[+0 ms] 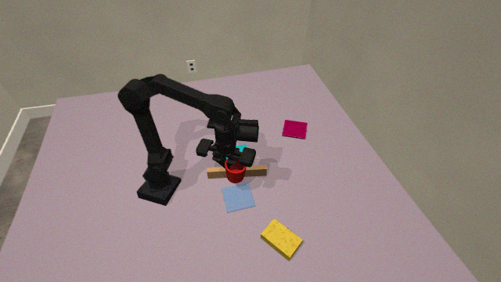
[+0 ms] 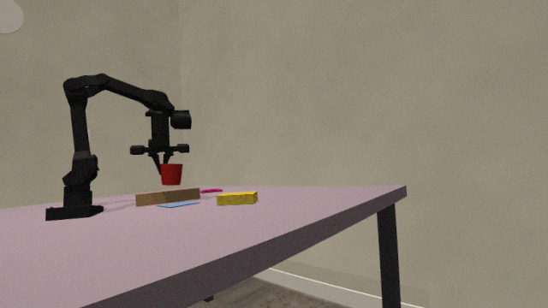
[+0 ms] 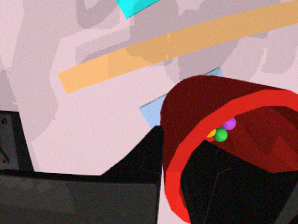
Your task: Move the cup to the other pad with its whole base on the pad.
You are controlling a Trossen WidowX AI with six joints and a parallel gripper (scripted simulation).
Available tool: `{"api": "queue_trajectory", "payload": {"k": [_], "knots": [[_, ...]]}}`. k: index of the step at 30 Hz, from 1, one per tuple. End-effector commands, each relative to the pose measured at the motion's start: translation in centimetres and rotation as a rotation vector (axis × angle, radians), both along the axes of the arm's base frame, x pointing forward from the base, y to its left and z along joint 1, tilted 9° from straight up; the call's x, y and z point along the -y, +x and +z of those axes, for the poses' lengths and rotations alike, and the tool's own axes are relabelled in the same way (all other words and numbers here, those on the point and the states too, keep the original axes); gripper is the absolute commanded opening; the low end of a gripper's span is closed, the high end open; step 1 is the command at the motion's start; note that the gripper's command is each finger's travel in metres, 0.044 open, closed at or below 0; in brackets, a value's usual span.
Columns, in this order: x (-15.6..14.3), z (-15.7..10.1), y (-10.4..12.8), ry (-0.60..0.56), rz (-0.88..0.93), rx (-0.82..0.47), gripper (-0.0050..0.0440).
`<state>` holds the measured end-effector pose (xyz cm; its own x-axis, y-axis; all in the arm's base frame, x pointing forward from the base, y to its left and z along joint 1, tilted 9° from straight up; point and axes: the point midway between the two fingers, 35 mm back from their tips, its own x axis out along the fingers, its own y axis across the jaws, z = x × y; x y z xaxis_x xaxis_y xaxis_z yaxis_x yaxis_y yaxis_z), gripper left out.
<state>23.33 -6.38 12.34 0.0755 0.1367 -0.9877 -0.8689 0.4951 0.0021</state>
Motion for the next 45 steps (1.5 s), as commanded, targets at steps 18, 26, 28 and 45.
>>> {"api": "queue_trajectory", "payload": {"k": [18, 26, 28, 45], "knots": [[-3.2, 0.6, 0.6, -0.005, -0.001, 0.007, 0.0], [-4.2, 0.7, 0.8, -0.005, -0.001, 0.007, 0.0], [-4.5, 0.8, 0.9, -0.005, -0.001, 0.007, 0.0], [-7.0, 1.2, 1.3, -0.005, -0.001, 0.007, 0.0]]}}
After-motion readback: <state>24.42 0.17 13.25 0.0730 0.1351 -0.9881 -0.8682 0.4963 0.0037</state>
